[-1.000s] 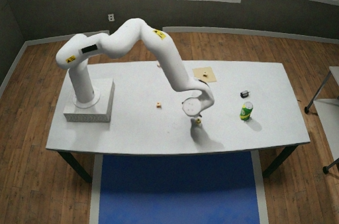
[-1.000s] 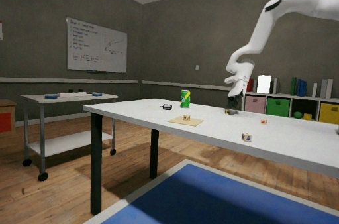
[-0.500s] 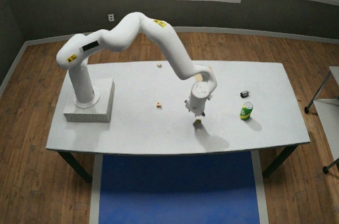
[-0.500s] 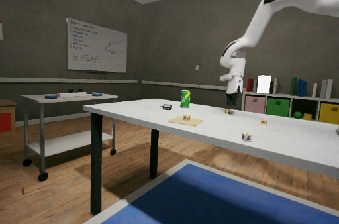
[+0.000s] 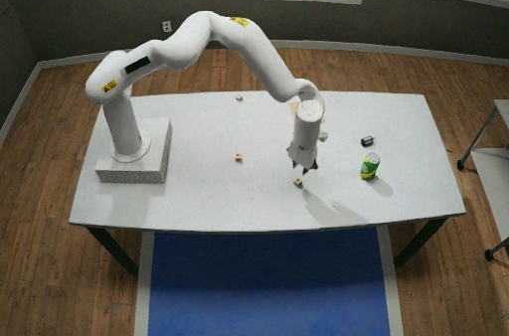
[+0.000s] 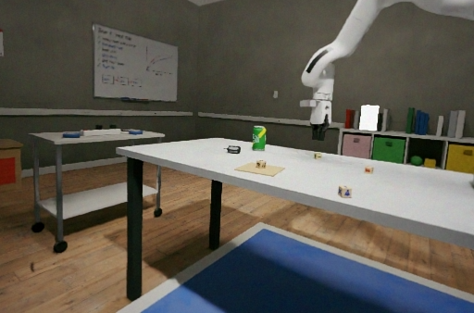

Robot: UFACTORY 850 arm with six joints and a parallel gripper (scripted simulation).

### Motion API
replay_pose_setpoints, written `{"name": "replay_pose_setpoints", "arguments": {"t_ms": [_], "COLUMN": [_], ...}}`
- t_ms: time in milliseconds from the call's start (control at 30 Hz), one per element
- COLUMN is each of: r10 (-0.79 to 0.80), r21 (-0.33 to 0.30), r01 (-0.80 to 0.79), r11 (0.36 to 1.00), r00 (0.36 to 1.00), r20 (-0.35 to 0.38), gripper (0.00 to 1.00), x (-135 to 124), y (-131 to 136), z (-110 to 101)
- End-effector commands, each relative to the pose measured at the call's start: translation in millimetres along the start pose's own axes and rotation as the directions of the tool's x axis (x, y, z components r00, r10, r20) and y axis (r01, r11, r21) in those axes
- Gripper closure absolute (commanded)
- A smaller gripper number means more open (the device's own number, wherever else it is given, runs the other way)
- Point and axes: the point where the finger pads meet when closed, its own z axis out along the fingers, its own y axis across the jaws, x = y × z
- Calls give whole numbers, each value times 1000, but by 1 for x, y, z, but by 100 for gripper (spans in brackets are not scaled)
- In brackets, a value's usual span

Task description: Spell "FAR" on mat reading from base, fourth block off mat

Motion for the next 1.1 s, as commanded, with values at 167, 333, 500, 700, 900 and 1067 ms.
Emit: {"name": "replay_pose_setpoints", "arguments": {"t_ms": [167, 333, 500, 700, 900, 1067], "r10": [7, 7, 15, 20, 20, 20], "r21": [-25, -25, -25, -25, -25, -25], "r01": [-6, -6, -14, -19, -19, -19], "r11": [1000, 1000, 1000, 1000, 1000, 1000], "r00": [999, 999, 999, 999, 999, 999], "r20": [35, 35, 35, 35, 35, 35], "gripper": [0, 0, 0, 36, 36, 36], "x": [2, 2, -4, -7, -7, -7], "y": [5, 5, 4, 2, 2, 2], "z": [-4, -4, -1, 1, 1, 1]}}
